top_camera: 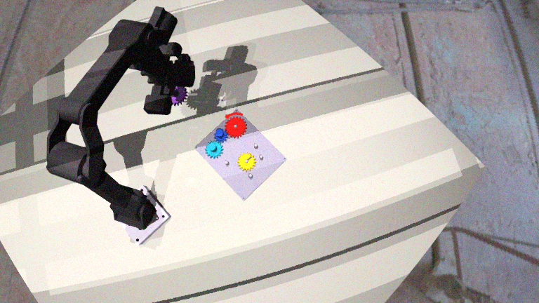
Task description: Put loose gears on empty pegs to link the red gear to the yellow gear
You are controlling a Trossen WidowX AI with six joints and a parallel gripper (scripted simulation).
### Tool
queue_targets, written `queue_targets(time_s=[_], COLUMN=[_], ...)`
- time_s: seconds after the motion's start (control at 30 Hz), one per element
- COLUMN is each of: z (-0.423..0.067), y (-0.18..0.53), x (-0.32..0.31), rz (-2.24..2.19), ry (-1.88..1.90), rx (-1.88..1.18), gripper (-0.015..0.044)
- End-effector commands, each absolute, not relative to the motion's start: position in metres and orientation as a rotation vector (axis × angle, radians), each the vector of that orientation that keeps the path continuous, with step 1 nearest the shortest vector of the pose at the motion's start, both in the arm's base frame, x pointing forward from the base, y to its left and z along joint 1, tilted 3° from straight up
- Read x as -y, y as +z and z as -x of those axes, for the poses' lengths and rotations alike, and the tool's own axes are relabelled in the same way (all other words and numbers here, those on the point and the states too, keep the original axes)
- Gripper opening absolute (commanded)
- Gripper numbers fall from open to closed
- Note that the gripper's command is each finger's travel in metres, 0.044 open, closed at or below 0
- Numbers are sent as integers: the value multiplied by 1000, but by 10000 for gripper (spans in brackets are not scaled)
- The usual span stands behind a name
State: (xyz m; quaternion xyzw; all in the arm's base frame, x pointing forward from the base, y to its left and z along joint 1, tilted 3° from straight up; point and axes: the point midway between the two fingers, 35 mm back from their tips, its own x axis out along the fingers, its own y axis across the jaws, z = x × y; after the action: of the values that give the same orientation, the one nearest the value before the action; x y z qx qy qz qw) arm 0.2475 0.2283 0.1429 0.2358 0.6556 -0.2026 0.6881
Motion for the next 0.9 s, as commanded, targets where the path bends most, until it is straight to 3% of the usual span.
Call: queue_targets(time_s=[0.0,0.87], z=[-248,-238], y=[155,203], x=[-229,-220], rz=[-539,-538], ry=[-449,-449], rx=[-1456,-1457], gripper=[0,0])
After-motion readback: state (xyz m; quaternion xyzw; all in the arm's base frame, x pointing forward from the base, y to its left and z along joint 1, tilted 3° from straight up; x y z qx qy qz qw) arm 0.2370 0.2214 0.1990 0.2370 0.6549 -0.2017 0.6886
